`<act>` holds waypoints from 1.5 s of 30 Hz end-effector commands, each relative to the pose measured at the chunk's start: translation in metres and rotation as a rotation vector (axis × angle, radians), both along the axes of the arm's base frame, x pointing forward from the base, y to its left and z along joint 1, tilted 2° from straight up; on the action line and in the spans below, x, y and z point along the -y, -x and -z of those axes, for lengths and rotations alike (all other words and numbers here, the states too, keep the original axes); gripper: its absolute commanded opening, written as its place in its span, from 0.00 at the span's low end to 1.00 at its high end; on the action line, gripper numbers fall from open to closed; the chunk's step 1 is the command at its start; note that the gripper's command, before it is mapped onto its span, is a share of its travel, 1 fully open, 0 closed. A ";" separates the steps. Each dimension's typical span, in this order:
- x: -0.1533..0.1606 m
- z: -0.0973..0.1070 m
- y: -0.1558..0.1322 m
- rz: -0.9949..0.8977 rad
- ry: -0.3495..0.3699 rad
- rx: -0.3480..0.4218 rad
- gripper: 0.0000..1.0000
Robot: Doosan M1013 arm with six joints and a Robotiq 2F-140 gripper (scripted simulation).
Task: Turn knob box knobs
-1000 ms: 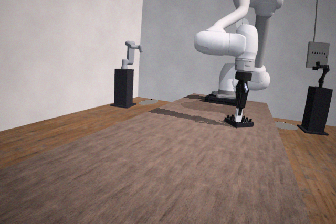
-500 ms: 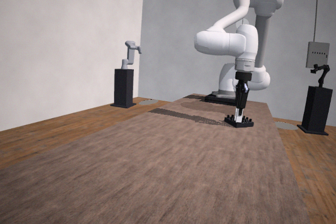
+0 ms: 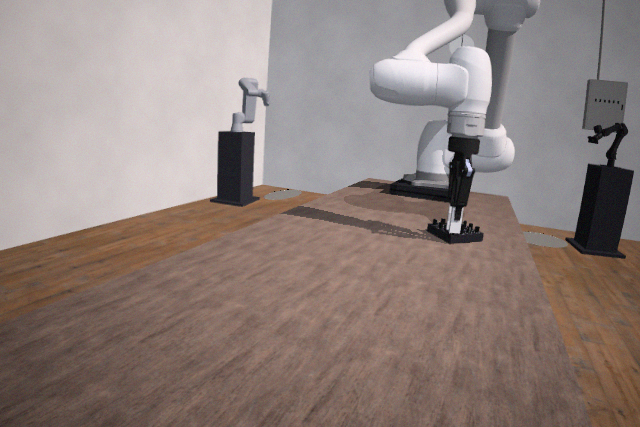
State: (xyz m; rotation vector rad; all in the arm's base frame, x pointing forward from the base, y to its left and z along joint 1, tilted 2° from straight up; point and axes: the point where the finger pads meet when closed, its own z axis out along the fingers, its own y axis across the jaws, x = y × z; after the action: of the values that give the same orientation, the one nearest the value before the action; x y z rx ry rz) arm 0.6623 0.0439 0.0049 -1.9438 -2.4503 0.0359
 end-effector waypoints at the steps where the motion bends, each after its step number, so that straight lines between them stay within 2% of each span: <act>1: 0.000 0.000 0.000 0.000 0.000 0.000 0.12; 8: 0.000 -0.006 0.000 0.000 0.000 0.000 0.12; 18: 0.000 -0.032 -0.001 0.000 0.000 0.000 0.12; 38: 0.000 -0.038 -0.001 0.000 0.000 0.000 0.12; 39: 0.000 -0.038 -0.001 0.000 0.000 0.000 1.00; 45: 0.000 -0.046 -0.001 0.000 0.000 0.000 1.00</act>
State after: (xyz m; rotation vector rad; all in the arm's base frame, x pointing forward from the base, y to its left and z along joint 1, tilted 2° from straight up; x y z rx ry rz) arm 0.6633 0.0442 0.0455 -1.9438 -2.4503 0.0358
